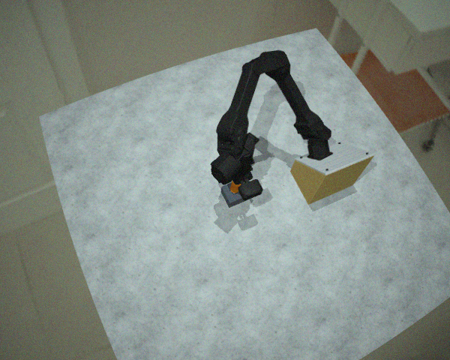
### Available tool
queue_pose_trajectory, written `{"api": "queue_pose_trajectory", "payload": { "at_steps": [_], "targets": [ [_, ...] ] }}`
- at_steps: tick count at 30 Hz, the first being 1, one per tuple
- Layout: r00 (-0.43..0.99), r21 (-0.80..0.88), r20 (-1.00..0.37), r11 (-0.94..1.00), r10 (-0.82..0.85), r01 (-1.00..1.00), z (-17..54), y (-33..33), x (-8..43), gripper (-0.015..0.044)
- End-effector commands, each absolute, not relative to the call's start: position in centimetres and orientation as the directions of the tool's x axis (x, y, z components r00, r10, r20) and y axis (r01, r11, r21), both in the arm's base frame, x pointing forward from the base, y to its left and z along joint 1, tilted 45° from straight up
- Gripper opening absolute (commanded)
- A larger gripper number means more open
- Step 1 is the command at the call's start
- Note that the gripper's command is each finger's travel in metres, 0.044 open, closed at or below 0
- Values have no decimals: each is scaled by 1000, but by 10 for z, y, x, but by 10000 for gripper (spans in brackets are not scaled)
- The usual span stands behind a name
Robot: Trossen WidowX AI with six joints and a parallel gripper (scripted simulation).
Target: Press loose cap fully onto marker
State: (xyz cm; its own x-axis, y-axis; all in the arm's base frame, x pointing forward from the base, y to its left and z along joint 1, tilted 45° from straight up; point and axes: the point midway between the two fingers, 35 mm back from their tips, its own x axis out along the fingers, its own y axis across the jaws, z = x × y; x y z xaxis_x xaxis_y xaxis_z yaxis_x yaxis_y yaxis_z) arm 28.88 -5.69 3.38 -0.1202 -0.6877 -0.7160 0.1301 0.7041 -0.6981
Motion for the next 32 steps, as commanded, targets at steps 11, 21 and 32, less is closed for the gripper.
{"api": "queue_pose_trajectory", "payload": {
  "at_steps": [11,21,32],
  "targets": [
    [-113,-694,-720,709,-685,125,70,-19,300,0],
    [-120,-696,-718,707,-686,127,97,5,300,79],
    [-120,-696,-718,707,-686,127,97,5,300,368]
  ]
}}
